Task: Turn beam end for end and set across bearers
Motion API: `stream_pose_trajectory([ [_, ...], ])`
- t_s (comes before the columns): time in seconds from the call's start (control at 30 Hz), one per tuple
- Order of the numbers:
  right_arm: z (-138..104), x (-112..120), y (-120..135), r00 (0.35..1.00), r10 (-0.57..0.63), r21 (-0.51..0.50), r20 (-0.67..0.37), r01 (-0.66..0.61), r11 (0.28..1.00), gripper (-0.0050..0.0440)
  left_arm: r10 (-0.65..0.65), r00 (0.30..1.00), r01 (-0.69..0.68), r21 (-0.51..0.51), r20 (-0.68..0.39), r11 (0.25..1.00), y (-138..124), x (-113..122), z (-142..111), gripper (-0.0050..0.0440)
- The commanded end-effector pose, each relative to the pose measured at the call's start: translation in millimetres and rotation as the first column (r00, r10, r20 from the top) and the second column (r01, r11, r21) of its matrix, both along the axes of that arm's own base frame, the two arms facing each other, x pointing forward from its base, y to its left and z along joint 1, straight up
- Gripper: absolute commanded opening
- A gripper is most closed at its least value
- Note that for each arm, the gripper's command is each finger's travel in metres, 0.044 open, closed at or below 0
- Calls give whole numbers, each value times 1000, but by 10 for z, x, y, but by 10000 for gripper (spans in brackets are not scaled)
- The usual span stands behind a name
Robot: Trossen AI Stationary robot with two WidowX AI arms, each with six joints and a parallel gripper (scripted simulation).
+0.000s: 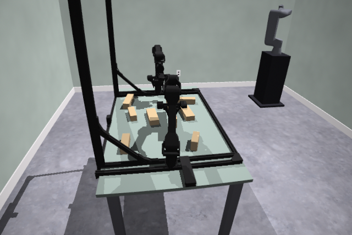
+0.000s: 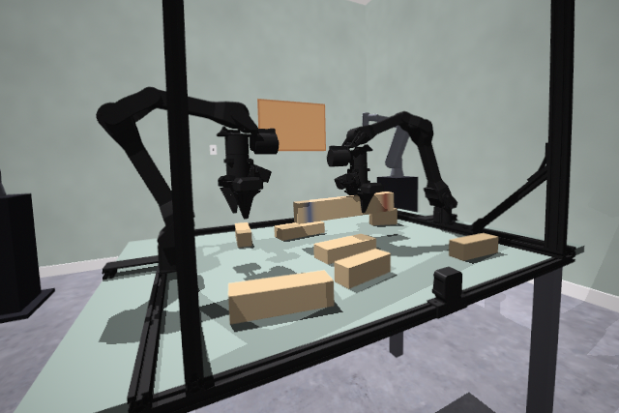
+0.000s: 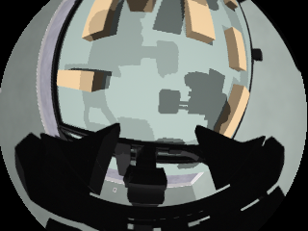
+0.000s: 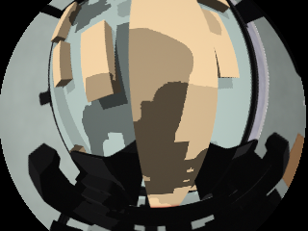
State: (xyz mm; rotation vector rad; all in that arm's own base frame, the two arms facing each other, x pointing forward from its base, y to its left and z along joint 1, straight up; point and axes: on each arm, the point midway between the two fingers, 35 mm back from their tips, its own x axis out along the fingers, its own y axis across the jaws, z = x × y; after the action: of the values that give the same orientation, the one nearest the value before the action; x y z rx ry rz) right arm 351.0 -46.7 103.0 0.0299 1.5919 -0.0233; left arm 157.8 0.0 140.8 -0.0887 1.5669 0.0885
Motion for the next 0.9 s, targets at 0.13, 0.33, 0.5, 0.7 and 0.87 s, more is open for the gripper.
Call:
stream_pose_trajectory([
  [0.13, 55, 123, -38, 999, 50, -5, 21, -50, 999, 0, 3, 1000, -3, 0, -2, 1000, 0, -3, 1, 440],
  [0.33, 55, 175, -56, 997, 75, -5, 21, -75, 997, 0, 3, 1000, -3, 0, -2, 1000, 0, -3, 1, 440],
  [0.5, 54, 226, -74, 995, 95, -5, 21, -95, 995, 0, 3, 1000, -3, 0, -2, 1000, 0, -3, 1, 440],
  [0.7, 54, 275, -91, 994, 110, -5, 21, -110, 994, 0, 3, 1000, -3, 0, -2, 1000, 0, -3, 1, 440],
  [0.87, 53, 314, -104, 993, 120, -5, 21, -119, 993, 0, 3, 1000, -3, 0, -2, 1000, 0, -3, 1, 440],
])
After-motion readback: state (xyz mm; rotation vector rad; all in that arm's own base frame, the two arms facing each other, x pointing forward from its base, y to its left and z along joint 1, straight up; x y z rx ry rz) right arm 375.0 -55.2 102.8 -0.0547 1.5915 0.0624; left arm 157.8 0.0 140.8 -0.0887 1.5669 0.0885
